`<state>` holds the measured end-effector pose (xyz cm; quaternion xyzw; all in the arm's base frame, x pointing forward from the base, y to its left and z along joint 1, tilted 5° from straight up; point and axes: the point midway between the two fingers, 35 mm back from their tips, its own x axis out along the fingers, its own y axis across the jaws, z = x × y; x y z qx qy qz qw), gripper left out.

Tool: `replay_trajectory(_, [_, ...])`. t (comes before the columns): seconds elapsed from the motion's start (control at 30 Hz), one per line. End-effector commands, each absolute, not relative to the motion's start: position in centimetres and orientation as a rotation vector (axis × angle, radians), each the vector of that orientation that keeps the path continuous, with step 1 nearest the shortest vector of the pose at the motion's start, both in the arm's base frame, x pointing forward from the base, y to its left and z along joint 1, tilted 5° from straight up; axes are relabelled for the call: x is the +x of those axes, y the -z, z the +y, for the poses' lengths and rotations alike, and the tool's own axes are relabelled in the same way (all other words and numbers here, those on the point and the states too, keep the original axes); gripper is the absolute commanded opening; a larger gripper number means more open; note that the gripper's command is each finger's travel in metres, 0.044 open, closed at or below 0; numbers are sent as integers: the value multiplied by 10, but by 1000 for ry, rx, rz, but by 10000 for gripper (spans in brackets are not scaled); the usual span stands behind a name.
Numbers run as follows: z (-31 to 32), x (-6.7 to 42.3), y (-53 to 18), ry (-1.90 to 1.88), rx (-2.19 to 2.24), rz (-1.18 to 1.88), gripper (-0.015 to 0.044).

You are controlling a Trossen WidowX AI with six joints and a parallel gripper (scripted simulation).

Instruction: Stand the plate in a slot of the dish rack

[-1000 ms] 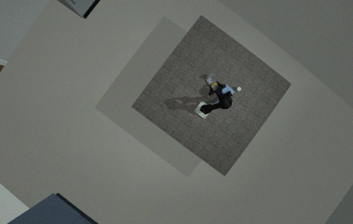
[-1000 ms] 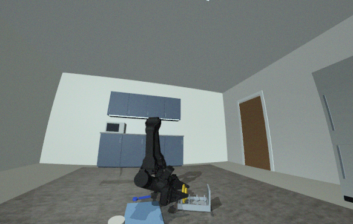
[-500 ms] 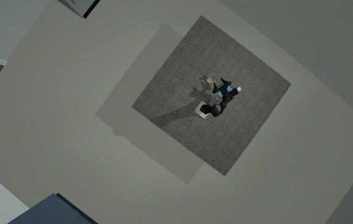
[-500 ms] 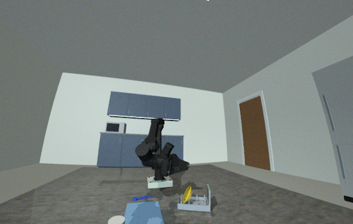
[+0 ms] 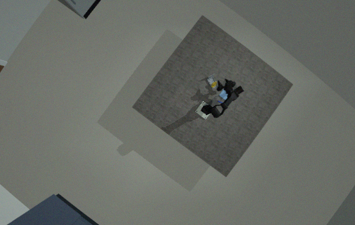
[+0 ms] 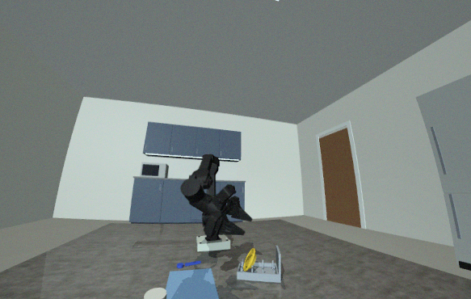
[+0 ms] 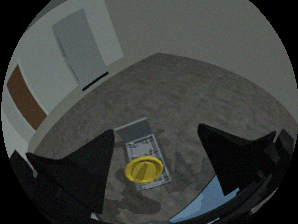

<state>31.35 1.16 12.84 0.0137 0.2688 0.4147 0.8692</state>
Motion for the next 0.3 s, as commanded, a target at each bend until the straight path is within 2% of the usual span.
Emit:
replay_trajectory(0.0, [5,316,-135,-798,41,673,400])
replay_trajectory(0.27, [-11,310,-145,-641,70,912,400])
